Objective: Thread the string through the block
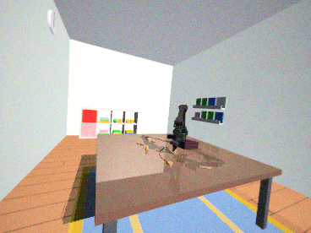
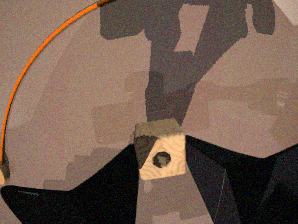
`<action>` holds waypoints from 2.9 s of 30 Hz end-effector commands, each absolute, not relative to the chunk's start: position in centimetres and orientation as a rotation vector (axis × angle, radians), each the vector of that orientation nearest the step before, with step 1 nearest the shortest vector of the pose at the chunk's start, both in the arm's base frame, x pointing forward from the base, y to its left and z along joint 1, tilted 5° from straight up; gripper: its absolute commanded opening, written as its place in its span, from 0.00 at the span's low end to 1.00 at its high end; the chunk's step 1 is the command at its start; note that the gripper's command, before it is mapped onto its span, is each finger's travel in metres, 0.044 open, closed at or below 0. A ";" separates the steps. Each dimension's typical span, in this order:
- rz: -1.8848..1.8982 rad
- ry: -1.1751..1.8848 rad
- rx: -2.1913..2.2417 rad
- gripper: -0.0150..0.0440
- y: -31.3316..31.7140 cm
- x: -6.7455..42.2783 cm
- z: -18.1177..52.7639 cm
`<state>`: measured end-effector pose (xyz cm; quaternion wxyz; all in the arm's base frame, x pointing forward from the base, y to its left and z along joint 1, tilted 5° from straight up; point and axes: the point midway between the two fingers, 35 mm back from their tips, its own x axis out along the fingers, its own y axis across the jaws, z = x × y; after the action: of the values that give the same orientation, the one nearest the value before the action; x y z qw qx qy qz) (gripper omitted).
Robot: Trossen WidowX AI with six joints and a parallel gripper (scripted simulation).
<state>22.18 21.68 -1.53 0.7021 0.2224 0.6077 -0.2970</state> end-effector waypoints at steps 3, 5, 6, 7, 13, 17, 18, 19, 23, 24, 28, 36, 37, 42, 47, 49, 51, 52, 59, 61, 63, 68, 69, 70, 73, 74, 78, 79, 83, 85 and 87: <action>-0.687 1.247 0.451 0.25 22.0 21.8 -1.9; -0.693 1.199 0.432 0.25 22.2 21.6 -2.0; -0.695 1.175 0.423 0.25 22.3 21.5 -2.0; -0.696 1.156 0.416 0.25 22.4 21.4 -2.1; -0.713 1.072 0.379 0.25 22.7 21.0 -2.4; -0.718 0.992 0.349 0.25 23.0 20.6 -2.6; -0.717 0.981 0.345 0.25 23.1 20.6 -2.7; -0.718 0.978 0.344 0.25 23.1 20.6 -2.7; -0.730 0.920 0.318 0.25 23.3 20.3 -2.9; -0.732 0.901 0.310 0.25 23.3 20.2 -3.0; -0.734 0.827 0.282 0.25 23.6 19.9 -3.2; -0.754 0.742 0.244 0.25 23.8 19.5 -3.5; -0.756 0.727 0.237 0.25 23.9 19.5 -3.5; -0.761 0.653 0.207 0.25 24.1 19.2 -3.8; -0.761 0.643 0.202 0.30 24.1 19.1 -3.7; -0.761 0.643 0.202 0.39 24.1 19.1 -3.7; -0.761 0.643 0.202 0.48 24.1 19.1 -3.7; -0.761 0.643 0.202 0.52 24.1 19.1 -3.7; -0.761 0.641 0.203 0.65 26.7 16.9 0.5; -0.761 0.640 0.203 0.65 27.1 16.4 1.3; -0.761 0.640 0.203 0.65 27.1 16.4 1.3; -0.761 0.640 0.203 0.65 27.1 16.4 1.3; -0.761 0.640 0.203 0.65 27.1 16.4 1.3; -0.761 0.640 0.203 0.65 27.1 16.4 1.3; -0.761 0.640 0.203 0.65 27.1 16.4 1.3; -0.761 0.640 0.203 0.65 27.1 16.4 1.3; -0.757 0.646 0.183 0.70 27.0 16.5 1.2; -0.748 0.673 0.147 0.74 26.8 16.5 1.1; -0.656 0.873 -0.117 0.92 26.1 16.9 0.9; -0.587 0.975 -0.249 1.00 25.7 17.1 0.8; -0.503 1.072 -0.377 1.00 25.4 17.3 0.7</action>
<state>16.95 26.16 0.63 0.8546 -0.0551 0.4090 -0.3153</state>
